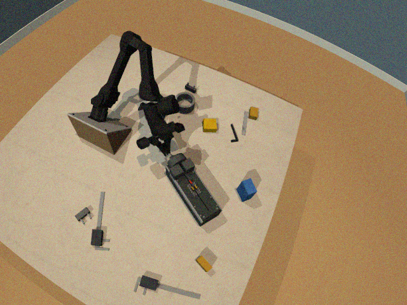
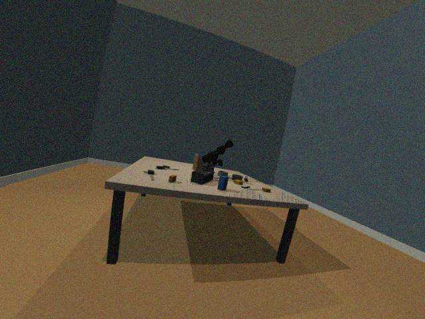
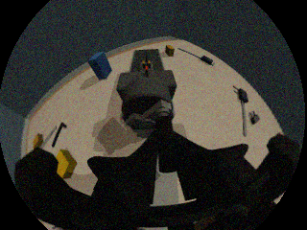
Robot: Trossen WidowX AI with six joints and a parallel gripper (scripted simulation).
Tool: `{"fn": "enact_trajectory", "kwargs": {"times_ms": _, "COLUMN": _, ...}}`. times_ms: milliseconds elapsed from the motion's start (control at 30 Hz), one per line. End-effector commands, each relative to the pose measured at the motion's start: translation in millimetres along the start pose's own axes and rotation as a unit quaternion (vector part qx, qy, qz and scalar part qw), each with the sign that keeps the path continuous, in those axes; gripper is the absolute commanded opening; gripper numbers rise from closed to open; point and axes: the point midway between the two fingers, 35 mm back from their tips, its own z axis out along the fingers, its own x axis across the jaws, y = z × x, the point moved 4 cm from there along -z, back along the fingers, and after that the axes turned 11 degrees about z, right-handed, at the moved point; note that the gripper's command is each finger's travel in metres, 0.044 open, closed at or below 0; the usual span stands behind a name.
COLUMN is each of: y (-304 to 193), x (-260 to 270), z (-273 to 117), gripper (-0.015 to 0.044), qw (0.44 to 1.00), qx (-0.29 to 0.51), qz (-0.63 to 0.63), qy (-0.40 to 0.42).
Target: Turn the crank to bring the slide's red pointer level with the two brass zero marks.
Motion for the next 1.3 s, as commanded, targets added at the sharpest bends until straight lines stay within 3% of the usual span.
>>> {"fn": "enact_trajectory", "kwargs": {"times_ms": 0, "y": 1.9, "x": 7.2, "z": -4.3, "gripper": 0.0000, "qw": 1.000, "qx": -0.004, "qz": -0.001, "qy": 0.010}}
{"fn": "enact_trajectory", "kwargs": {"times_ms": 1267, "y": 1.7, "x": 12.0, "z": -5.2, "gripper": 0.0000, "qw": 1.000, "qx": -0.004, "qz": -0.001, "qy": 0.010}}
